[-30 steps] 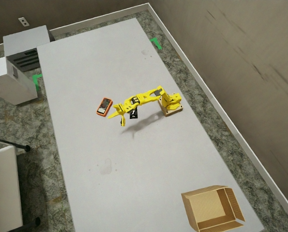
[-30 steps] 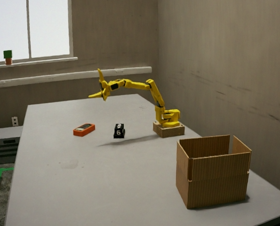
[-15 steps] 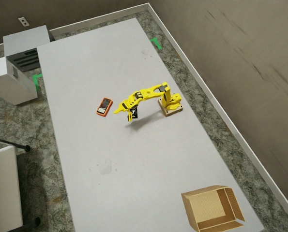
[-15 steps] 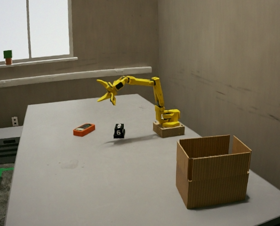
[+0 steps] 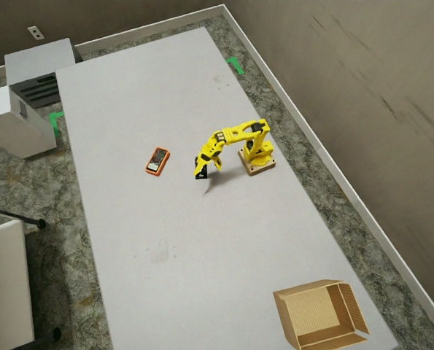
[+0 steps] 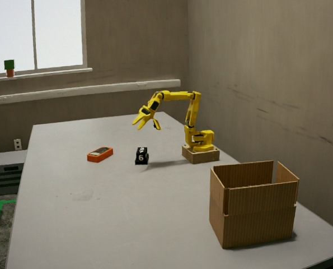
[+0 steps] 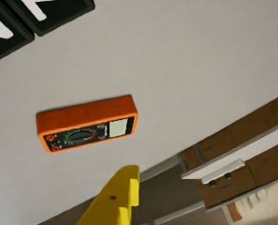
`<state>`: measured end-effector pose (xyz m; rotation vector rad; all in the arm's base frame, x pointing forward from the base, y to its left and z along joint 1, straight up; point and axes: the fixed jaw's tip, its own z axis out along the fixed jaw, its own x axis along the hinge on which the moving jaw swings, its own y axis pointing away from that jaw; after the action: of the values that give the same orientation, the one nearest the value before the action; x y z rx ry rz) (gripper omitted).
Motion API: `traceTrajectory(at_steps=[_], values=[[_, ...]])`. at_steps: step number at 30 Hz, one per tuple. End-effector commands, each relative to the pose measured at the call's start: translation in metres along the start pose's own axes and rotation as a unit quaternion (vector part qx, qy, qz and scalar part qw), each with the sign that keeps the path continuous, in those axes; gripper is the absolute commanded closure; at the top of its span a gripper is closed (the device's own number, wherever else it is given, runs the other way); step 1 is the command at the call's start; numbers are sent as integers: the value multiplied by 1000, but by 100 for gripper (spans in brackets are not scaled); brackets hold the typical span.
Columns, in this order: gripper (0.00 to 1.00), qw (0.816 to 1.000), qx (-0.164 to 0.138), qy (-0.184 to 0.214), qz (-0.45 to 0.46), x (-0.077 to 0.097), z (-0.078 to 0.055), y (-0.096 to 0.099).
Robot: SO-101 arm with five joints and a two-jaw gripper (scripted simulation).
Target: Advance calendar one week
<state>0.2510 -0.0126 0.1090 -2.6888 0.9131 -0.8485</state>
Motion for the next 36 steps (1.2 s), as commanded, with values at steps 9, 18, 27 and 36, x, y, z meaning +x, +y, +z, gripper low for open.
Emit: traceTrajectory(at_steps=[9, 18, 27, 36], values=[[64, 989, -55, -73, -116, -54, -10, 55], [70, 979, -72, -111, -155, -74, -12, 72], [70, 977, -77, -120, -157, -78, -12, 76], [70, 977, -77, -120, -157, -78, -12, 76]])
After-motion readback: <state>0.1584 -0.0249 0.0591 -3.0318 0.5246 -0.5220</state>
